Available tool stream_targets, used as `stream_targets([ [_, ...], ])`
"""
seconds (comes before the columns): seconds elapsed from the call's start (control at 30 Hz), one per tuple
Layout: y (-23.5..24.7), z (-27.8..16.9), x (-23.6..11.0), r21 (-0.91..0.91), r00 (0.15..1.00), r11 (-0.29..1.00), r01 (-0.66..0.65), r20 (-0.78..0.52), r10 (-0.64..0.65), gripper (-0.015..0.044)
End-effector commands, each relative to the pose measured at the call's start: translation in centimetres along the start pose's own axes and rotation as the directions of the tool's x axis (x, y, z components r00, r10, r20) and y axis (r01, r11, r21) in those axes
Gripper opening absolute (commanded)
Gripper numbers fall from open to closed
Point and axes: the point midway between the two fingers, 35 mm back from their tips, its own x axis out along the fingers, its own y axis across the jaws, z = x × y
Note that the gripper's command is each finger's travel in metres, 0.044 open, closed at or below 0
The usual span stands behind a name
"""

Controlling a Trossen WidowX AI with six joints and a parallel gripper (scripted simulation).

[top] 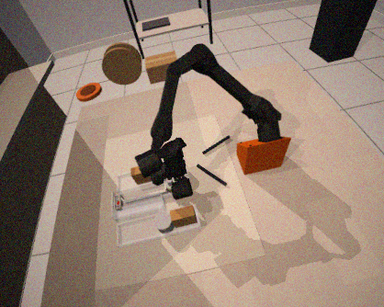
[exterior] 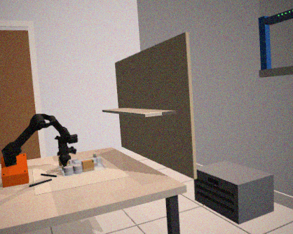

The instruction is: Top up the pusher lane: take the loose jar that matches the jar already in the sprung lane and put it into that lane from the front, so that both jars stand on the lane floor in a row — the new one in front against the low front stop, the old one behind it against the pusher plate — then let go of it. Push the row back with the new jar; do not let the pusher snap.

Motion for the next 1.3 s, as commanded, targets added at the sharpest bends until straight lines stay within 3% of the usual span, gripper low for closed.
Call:
stream_targets([
  [0.0, -0.17, 0.09, 0.01, 0.007, 1.0, 1.0, 0.008, 0.007, -0.008, 0.0],
  [1.27, 0.01, -0.66, 0.02, 0.006, 1.0, 1.0, 0.008, 0.007, -0.008, 0.0],
])
